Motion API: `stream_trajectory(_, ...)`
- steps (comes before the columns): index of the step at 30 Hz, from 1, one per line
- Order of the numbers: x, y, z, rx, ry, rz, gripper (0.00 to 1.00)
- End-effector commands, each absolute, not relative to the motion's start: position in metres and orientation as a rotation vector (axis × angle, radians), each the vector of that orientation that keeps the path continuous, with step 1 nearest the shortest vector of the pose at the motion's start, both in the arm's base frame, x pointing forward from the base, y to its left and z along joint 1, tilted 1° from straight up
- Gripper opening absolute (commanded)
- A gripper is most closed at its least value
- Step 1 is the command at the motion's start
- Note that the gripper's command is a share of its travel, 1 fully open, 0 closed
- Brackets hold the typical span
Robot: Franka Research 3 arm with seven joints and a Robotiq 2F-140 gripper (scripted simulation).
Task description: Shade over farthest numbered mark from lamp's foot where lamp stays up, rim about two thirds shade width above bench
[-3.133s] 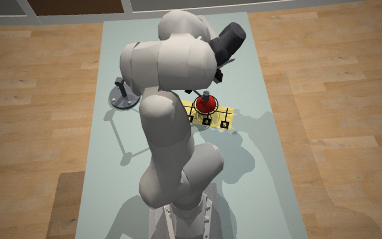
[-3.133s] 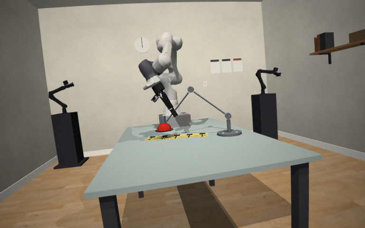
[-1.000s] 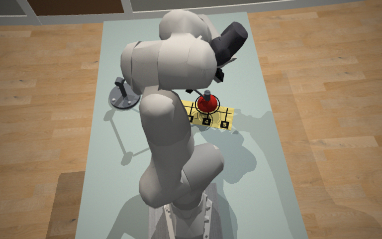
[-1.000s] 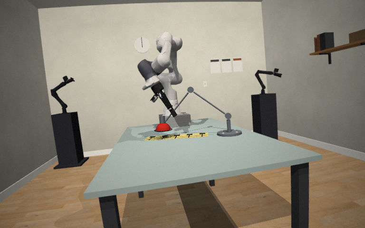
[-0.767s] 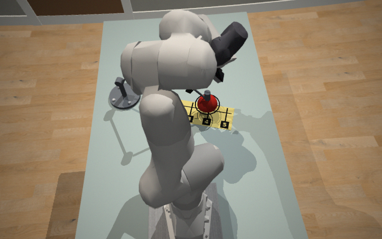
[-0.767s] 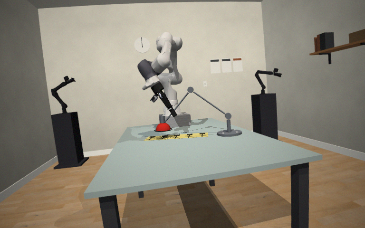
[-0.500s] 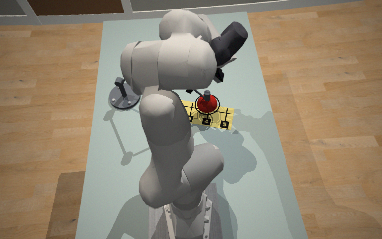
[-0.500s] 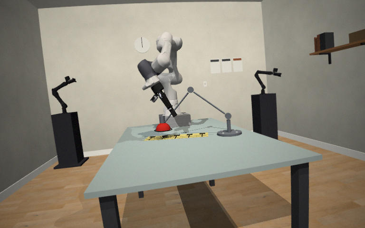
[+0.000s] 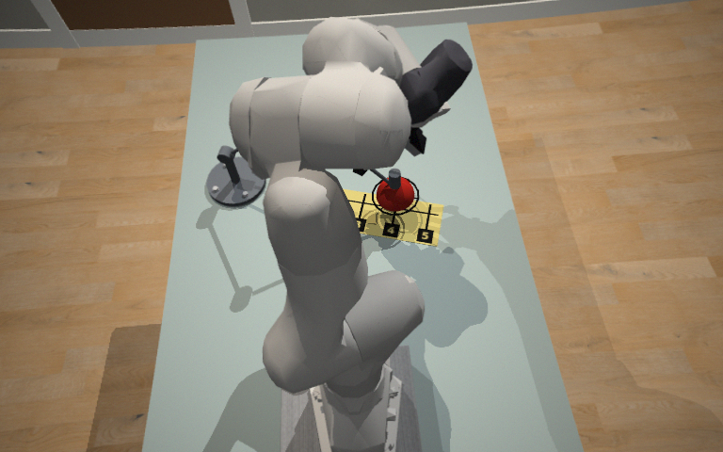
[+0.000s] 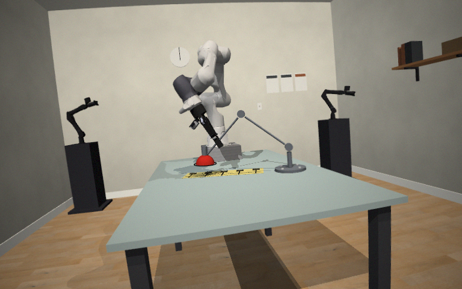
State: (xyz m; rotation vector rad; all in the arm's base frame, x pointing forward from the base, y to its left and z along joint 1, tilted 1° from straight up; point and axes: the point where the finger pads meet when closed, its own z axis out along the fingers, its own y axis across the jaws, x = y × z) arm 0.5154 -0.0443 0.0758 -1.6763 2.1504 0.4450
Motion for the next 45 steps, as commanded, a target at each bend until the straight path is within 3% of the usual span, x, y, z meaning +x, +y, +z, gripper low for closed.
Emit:
stream_trajectory(1,0.518,-0.064,0.079,-1.669,2.159,0.413,0.10)
stream_trajectory(4,0.518,-0.065,0.079,-1.669,2.159,0.413,0.10)
stream_trajectory(5,0.518,-0.064,0.079,-1.669,2.159,0.415,1.00)
stream_trajectory(45,0.516,-0.049,0.077,-1.676,2.152,0.441,1.00)
